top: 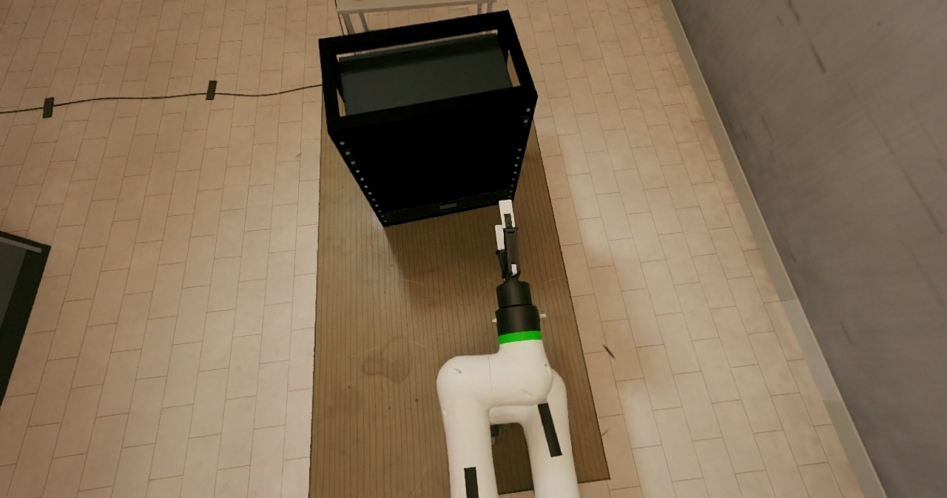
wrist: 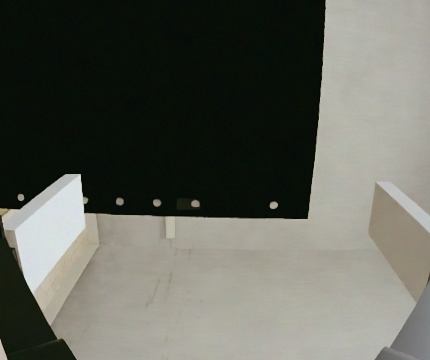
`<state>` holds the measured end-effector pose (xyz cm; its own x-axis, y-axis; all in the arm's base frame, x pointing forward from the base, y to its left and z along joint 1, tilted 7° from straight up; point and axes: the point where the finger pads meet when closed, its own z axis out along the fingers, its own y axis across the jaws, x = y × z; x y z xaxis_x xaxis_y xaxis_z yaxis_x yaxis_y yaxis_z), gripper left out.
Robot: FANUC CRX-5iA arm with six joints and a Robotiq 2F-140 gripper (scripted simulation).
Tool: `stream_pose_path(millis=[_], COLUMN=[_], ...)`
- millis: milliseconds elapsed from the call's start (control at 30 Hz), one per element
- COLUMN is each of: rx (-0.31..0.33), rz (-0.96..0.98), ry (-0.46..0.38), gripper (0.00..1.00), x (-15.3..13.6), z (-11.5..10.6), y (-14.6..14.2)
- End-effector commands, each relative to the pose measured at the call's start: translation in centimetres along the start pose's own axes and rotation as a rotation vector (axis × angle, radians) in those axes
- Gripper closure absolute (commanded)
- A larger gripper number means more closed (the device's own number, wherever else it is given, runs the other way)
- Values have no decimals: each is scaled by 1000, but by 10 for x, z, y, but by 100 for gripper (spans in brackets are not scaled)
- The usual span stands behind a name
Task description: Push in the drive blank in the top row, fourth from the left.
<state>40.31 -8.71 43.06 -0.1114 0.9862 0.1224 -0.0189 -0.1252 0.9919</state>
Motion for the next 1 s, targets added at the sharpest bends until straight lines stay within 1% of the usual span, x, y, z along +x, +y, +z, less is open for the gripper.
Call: stream_pose_path(millis=[0, 267, 400, 567, 767, 833, 967], rx=[12, 8, 8, 8, 8, 8, 8], rz=[-1, 0, 0, 0, 0, 0, 0], ry=[112, 113, 113, 113, 113, 113, 113], gripper=[0, 0, 0, 0, 0, 0, 0], x=[-1, -2, -5, -9, -16, -16, -21], z=[0, 6, 17, 38, 71, 71, 95], y=[1, 1, 2, 3, 5, 5, 6])
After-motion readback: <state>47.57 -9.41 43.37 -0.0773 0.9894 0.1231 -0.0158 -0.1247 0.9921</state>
